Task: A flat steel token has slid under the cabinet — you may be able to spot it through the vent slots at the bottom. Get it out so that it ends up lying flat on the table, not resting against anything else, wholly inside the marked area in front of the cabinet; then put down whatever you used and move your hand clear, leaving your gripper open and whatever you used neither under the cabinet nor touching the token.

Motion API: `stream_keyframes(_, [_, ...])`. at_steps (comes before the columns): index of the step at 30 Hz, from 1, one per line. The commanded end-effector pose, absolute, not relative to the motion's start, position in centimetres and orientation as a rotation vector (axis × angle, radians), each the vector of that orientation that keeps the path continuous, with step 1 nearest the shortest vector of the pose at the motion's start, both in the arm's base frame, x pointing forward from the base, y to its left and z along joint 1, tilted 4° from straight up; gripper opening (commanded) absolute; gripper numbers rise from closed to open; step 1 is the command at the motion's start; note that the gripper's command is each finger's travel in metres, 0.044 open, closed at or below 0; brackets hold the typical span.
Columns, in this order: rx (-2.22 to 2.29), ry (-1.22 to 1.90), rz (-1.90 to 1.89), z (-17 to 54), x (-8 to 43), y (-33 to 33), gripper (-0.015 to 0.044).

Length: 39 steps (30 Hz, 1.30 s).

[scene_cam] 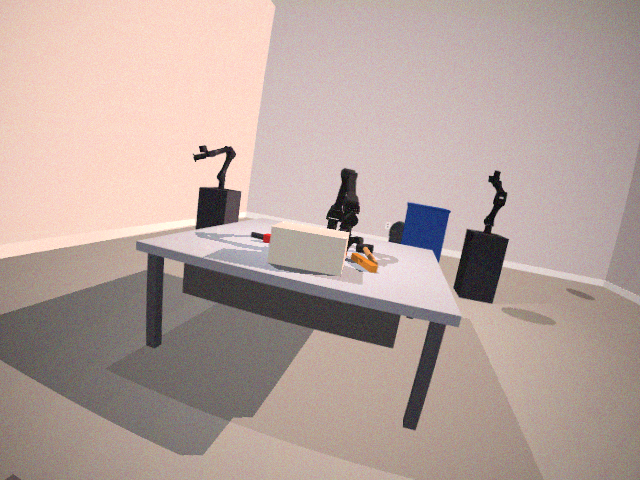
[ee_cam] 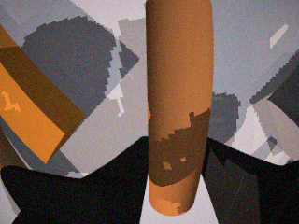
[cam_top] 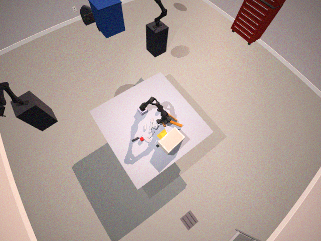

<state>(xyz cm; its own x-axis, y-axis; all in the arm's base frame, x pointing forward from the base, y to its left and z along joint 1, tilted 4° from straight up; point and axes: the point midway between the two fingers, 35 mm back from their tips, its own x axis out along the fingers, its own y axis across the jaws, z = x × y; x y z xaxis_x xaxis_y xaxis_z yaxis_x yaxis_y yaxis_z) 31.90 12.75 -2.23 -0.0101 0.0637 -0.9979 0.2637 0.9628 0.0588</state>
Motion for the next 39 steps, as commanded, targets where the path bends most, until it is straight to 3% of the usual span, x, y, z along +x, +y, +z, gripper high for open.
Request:
stream_keyframes(1, [0.258,1.577,-0.159,-2.2,32.6,12.6,0.0000])
stream_keyframes(39, [0.258,1.574,-0.159,-2.2,36.7,11.5,0.0000])
